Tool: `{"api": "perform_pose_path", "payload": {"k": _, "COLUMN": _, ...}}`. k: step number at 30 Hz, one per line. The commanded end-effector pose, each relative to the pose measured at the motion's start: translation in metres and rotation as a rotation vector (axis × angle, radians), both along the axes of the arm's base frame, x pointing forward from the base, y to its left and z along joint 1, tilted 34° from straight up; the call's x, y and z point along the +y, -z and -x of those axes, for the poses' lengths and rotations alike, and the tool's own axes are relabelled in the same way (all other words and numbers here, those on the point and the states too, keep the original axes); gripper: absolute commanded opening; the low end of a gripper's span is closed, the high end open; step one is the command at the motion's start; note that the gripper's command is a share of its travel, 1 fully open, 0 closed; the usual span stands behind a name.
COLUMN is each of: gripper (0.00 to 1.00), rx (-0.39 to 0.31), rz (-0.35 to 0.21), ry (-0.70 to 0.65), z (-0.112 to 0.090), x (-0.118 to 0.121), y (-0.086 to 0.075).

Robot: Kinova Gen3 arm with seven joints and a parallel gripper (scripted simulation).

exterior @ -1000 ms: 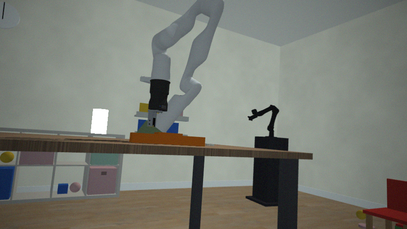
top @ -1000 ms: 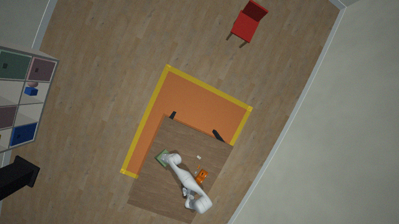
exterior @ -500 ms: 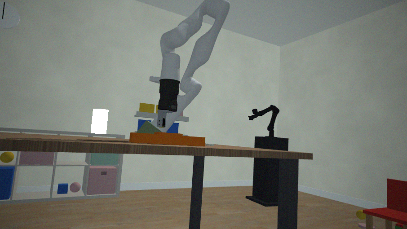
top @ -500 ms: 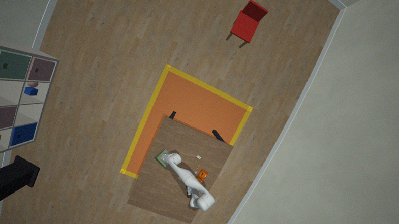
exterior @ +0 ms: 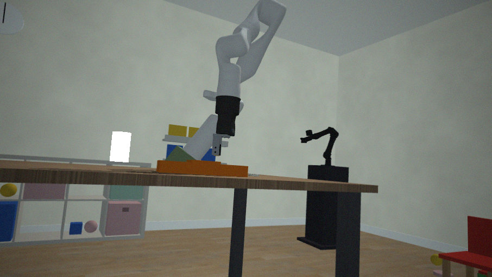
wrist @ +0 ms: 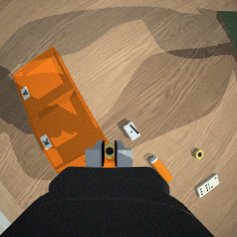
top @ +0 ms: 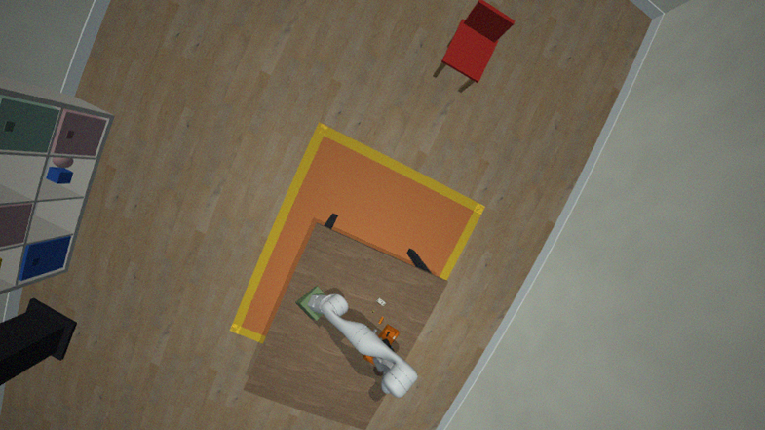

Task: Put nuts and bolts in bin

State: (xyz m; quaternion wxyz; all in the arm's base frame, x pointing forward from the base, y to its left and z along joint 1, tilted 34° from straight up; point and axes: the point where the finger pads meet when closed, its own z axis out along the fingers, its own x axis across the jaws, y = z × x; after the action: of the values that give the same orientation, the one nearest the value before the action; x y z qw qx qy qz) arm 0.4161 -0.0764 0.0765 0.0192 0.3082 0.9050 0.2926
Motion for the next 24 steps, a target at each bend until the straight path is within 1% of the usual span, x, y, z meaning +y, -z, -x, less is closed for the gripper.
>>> {"api": "perform_pose_path", "payload": {"k": 1, "gripper": 0.34, "rx": -0.061, "rz": 0.025, "ry": -0.084, "z": -0.012, "x": 0.006, "y": -0.01}}
{"api": "perform_pose_path", "payload": {"k": 6, "gripper": 0.34, "rx": -0.19, "rz": 0.08, "ry": -0.291, "z": -0.034, "x": 0.021, "y": -0.025}}
{"api": "perform_pose_path", "payload": {"k": 9, "gripper": 0.34, "rx": -0.268, "rz": 0.113, "ry": -0.416, "z": -0.036, "x": 0.022, "y": -0.026}}
{"api": "perform_pose_path", "payload": {"k": 10, "gripper": 0.34, "rx": -0.284, "rz": 0.119, "ry": -0.441, "z": -0.036, "x": 0.022, "y": -0.026}}
{"api": "perform_pose_path", "payload": {"k": 24, "gripper": 0.34, "rx": -0.284, "rz": 0.119, "ry": -0.441, "z": -0.036, "x": 0.021, "y": -0.025}}
